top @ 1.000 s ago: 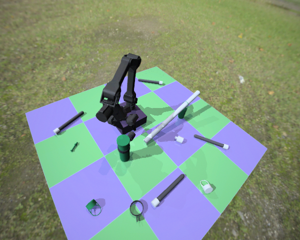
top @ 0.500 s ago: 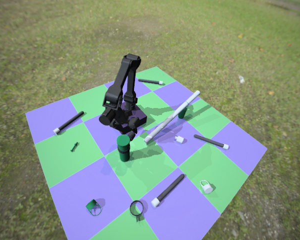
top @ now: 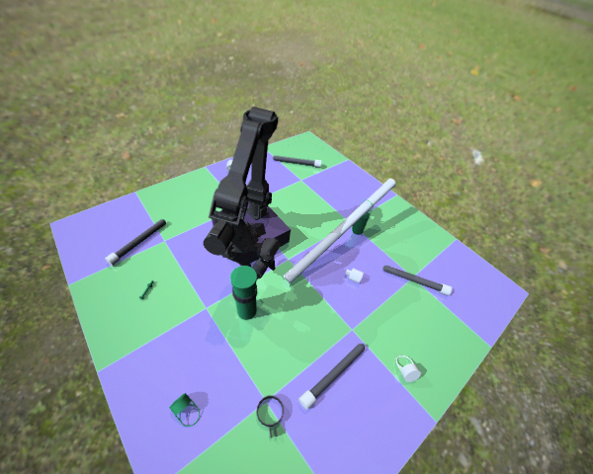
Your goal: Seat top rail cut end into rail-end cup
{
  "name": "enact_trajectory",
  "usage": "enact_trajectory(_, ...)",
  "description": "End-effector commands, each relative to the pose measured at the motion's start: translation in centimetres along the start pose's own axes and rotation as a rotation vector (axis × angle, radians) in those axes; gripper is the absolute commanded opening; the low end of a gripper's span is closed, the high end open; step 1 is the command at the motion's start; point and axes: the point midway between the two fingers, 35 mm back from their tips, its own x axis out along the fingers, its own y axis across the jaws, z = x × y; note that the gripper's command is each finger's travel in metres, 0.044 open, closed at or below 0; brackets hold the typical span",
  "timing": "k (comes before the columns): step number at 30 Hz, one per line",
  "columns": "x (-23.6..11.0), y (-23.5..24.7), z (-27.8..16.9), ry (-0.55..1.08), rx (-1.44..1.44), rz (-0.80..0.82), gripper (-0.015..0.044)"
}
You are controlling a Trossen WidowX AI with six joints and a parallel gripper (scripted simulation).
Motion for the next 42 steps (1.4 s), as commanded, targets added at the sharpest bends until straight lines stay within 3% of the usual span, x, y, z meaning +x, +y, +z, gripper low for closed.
enact_trajectory(1,0.7,0.1,0.1,-0.006,0.007,0.003,0.0440)
enact_trajectory(13,2.5,0.1,0.4,-0.006,0.007,0.001,0.0440)
enact_trajectory(24,2.5,0.1,0.4,-0.006,0.007,0.000,0.0151)
enact_trajectory(28,2.5,0.1,0.4,-0.006,0.007,0.000,0.0125)
enact_trajectory(33,2.7,-0.2,0.4,0.011,0.037,0.001,0.0000)
enact_trajectory(42,3.0,-0.8,0.3,0.048,0.102,0.000,0.0000)
